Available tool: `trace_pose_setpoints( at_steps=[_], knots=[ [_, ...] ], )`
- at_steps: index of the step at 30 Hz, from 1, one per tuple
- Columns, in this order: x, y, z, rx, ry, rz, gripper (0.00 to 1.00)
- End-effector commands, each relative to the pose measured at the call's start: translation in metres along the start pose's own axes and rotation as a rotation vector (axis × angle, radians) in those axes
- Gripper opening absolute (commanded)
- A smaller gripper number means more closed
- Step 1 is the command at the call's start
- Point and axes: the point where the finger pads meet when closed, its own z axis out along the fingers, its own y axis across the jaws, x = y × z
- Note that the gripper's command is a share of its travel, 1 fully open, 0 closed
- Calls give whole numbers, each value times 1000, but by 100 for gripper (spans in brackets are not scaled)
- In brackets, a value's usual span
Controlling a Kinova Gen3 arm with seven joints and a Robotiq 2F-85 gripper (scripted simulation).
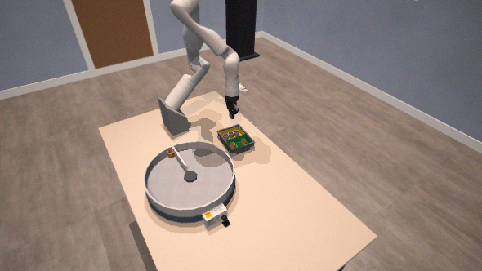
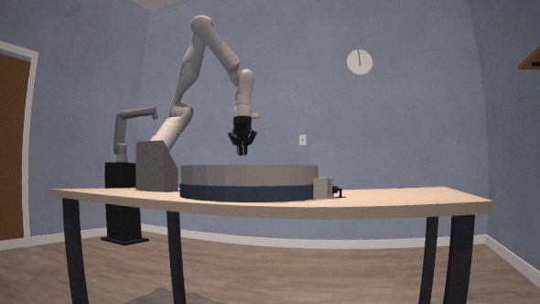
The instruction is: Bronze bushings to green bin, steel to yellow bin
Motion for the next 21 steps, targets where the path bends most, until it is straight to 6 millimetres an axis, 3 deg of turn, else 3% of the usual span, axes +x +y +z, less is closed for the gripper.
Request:
trace_pose_setpoints(
  at_steps=[1,17,19,21],
  knots=[
    [0,0,0,-1,0,0,16],
    [0,0,0,-1,0,0,16],
    [-21,4,1,-1,0,0,14],
    [-21,4,1,-1,0,0,14]
  ],
)
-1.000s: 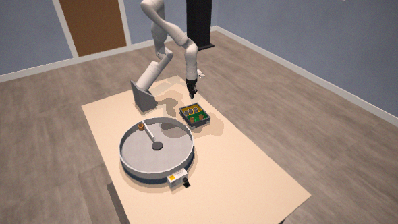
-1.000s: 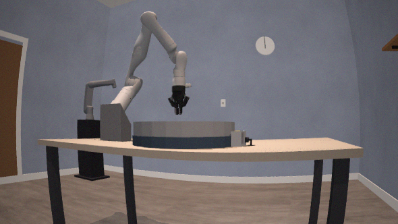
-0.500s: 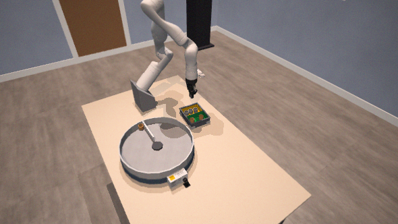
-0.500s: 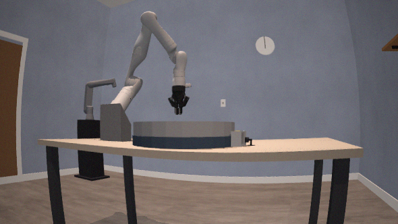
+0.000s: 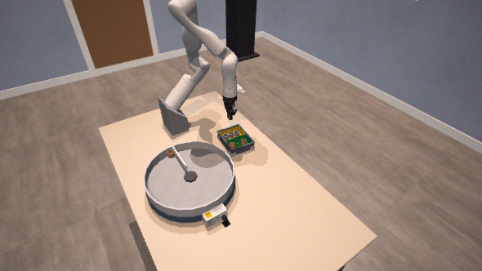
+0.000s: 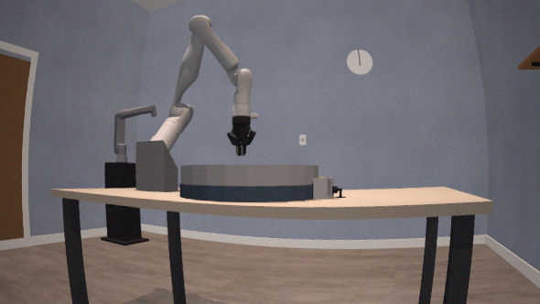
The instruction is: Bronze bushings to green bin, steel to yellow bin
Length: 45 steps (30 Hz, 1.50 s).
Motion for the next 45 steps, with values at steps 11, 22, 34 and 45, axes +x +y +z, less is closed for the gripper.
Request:
trace_pose_setpoints(
  at_steps=[11,22,34,45],
  knots=[
    [-92,14,5,1,4,-1,14],
    [-145,22,8,1,5,-1,14],
    [-197,31,12,2,5,-1,14],
    [-281,44,17,2,6,0,14]
  ],
)
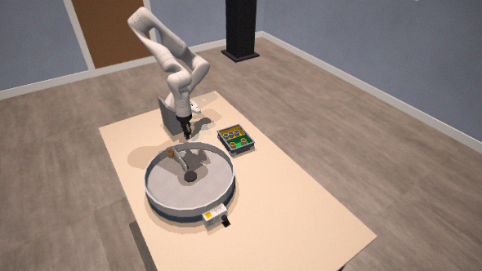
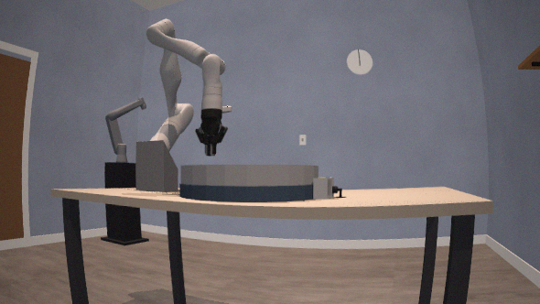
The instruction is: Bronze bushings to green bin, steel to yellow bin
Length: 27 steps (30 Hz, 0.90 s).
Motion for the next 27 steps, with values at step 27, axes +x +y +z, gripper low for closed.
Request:
trace_pose_setpoints(
  at_steps=[27],
  knots=[
    [-95,17,14,-8,6,5,14]
  ],
)
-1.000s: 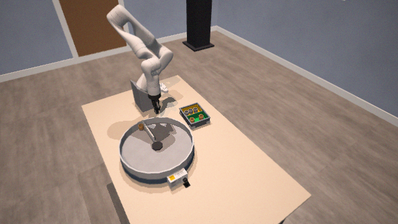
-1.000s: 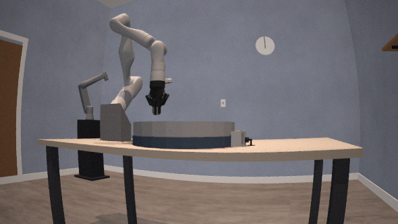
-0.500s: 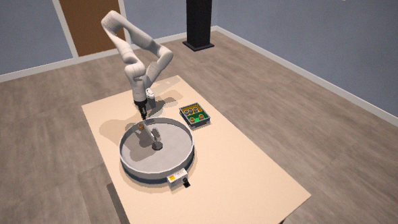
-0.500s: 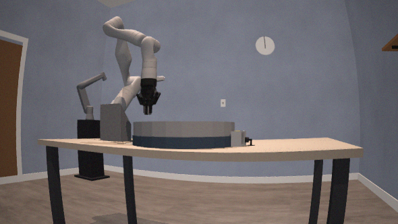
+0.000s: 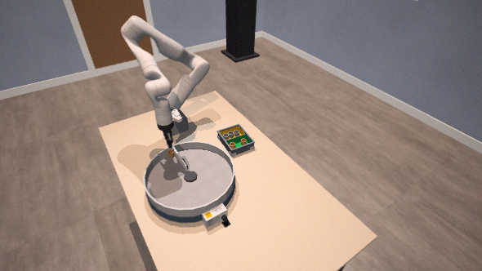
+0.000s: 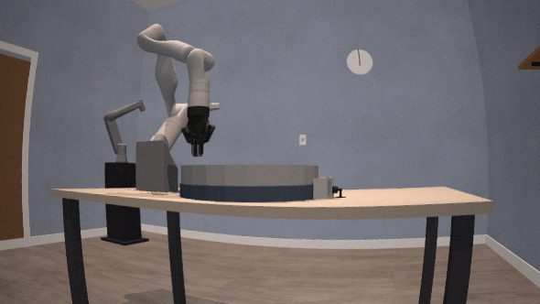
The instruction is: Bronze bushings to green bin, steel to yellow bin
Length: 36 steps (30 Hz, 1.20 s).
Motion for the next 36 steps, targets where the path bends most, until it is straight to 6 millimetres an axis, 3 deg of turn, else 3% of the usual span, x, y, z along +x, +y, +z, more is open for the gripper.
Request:
trace_pose_setpoints(
  at_steps=[1,10,15,20,36],
  knots=[
    [0,0,9,1,0,1,14],
    [-1,-1,27,3,1,0,14],
    [-1,-1,27,3,1,0,14],
    [-1,-2,42,4,2,-1,14],
    [-1,-2,42,4,2,-2,14]
  ],
)
